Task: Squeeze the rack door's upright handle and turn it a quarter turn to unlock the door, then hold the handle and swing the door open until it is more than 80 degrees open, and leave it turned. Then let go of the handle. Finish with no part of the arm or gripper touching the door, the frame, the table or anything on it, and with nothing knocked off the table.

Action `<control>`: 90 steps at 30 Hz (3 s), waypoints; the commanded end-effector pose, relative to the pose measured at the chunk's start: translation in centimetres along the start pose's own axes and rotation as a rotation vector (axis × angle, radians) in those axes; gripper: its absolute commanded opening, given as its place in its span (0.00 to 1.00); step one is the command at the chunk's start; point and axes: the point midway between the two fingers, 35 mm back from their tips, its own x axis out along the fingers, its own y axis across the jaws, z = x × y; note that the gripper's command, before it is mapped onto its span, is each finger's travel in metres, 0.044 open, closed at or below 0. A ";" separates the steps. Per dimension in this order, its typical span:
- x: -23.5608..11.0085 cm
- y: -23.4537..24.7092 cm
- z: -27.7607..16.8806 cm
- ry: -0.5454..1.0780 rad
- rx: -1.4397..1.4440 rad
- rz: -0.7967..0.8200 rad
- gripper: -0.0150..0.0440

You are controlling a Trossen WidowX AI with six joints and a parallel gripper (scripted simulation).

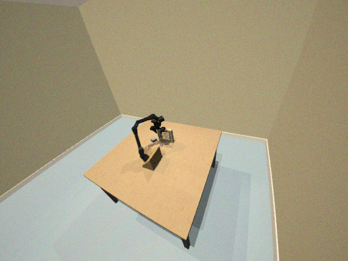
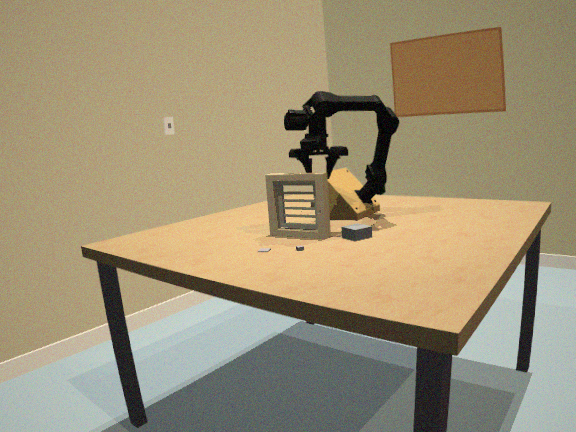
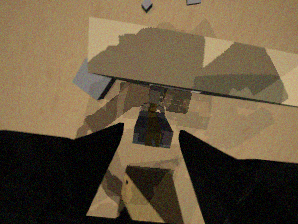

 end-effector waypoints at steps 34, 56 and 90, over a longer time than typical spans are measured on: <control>3.3 -0.1 -0.3 0.099 0.022 -0.010 0.35; 3.3 -0.1 -0.3 0.098 -0.641 0.024 0.30; 3.3 -0.1 -0.3 0.076 -1.896 0.088 0.30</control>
